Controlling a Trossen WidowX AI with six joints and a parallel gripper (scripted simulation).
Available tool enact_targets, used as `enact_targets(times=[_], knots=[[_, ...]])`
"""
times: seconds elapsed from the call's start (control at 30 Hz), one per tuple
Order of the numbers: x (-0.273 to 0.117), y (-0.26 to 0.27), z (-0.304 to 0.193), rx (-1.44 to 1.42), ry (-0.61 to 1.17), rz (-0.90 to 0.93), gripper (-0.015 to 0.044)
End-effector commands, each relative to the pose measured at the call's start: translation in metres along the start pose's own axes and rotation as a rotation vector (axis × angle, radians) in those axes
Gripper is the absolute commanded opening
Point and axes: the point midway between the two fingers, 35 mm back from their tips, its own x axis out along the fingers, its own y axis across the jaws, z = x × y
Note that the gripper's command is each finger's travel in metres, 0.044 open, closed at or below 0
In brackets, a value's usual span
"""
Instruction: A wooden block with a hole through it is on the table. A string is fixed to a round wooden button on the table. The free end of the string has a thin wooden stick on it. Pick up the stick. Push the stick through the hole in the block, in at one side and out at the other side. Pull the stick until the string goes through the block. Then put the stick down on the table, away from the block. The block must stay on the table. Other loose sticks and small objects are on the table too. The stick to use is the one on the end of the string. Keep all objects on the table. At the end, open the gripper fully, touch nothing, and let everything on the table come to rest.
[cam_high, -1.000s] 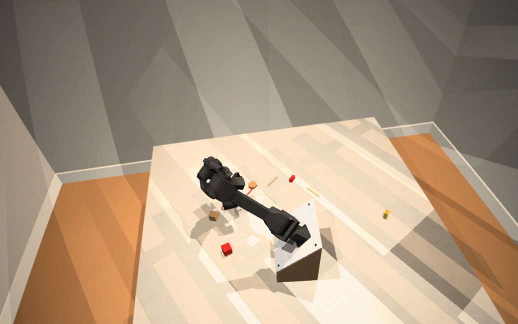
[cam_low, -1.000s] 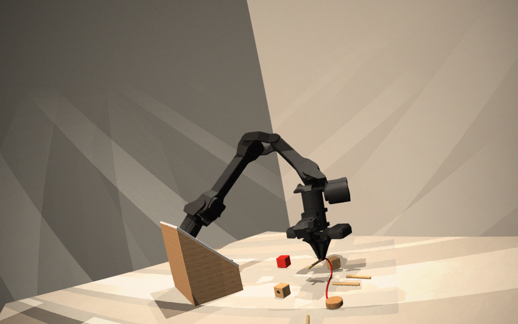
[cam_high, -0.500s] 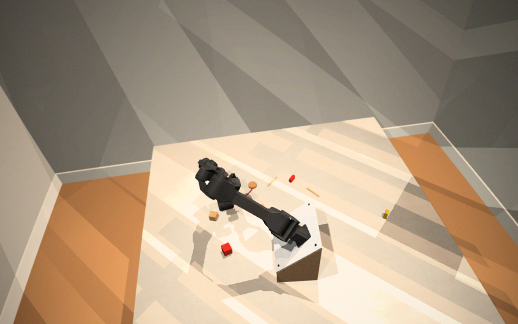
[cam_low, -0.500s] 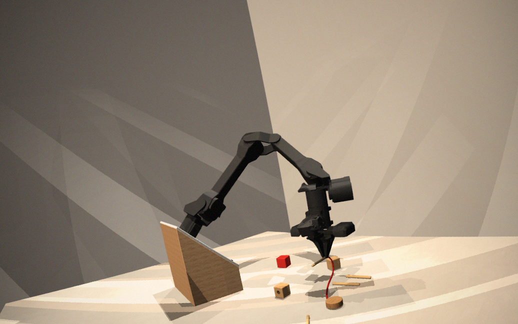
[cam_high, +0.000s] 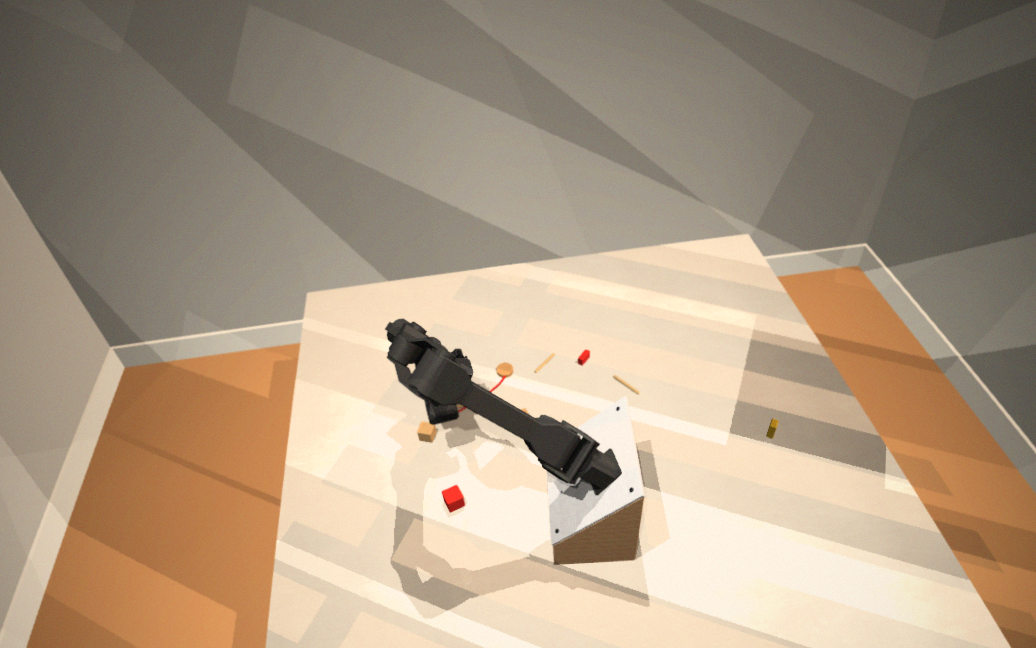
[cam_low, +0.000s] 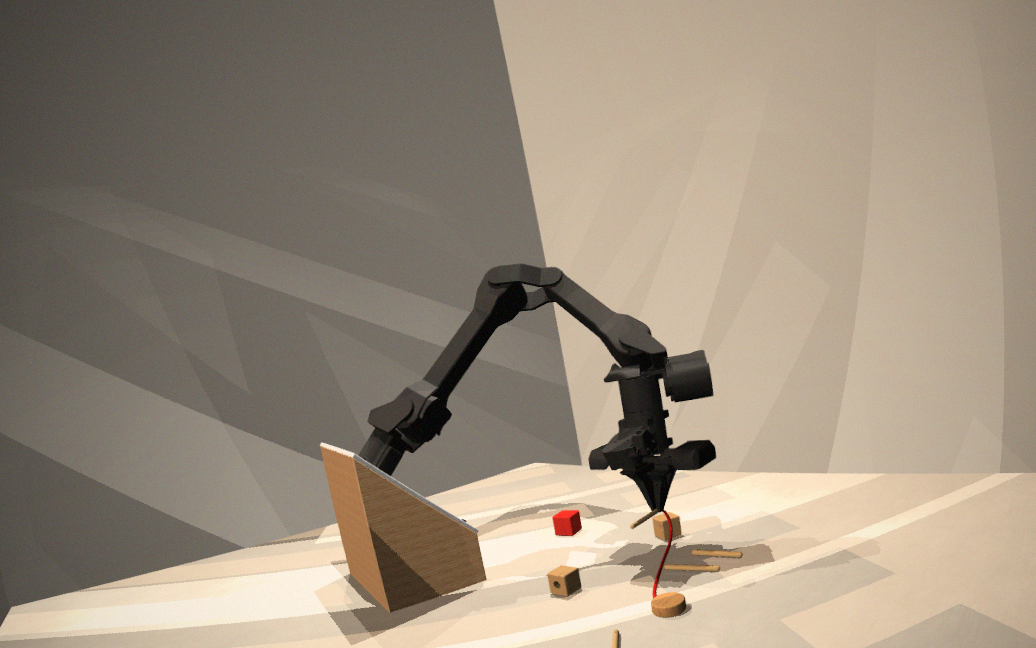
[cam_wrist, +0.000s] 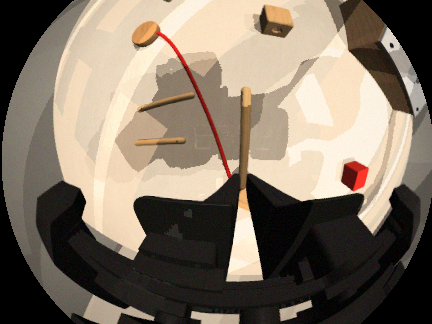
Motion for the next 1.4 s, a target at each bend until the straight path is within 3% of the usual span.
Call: enact_targets(times=[0.0,1.37], knots=[[-0.002,0.002,-0.008,-0.001,0.002,0.01,0.0],[0.02,-0.019,-0.01,0.004,0.008,0.009,0.0]])
